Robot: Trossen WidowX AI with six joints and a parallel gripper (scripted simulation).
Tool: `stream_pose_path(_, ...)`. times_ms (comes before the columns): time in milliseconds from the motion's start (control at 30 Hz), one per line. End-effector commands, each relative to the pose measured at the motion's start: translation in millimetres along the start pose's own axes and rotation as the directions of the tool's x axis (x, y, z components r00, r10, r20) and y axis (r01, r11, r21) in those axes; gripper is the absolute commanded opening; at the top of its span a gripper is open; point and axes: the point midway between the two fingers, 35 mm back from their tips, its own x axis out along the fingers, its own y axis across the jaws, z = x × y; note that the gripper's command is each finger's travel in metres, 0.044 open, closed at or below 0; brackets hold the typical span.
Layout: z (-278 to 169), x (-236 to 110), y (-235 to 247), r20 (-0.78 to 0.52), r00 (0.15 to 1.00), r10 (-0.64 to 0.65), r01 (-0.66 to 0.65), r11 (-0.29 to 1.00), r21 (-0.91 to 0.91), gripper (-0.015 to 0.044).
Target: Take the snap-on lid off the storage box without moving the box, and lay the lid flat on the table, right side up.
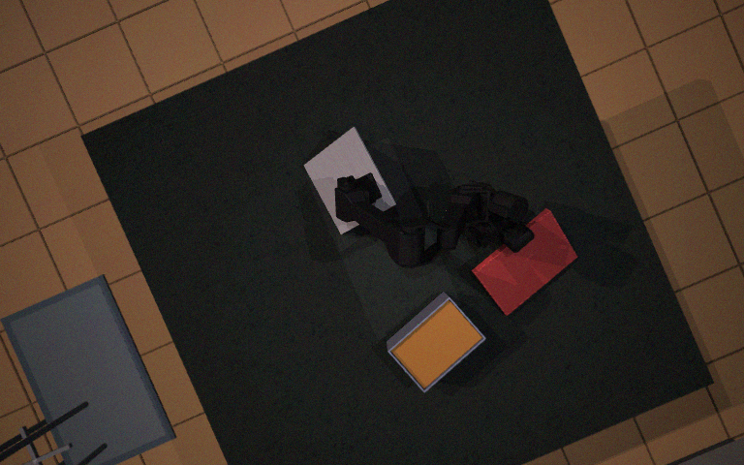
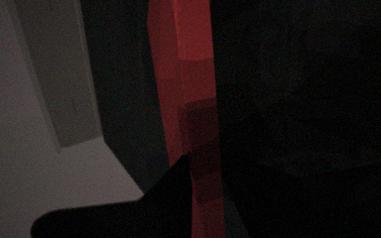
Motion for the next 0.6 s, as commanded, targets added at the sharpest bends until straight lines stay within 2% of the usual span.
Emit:
stream_pose_path(0,2.6,5.5,-9.8,0.002,1.0,-0.021,0.021,1.0,-0.01,0.0)
stream_pose_path(567,3.0,14.1,-20.5,0.002,1.0,-0.021,0.021,1.0,-0.011,0.0)
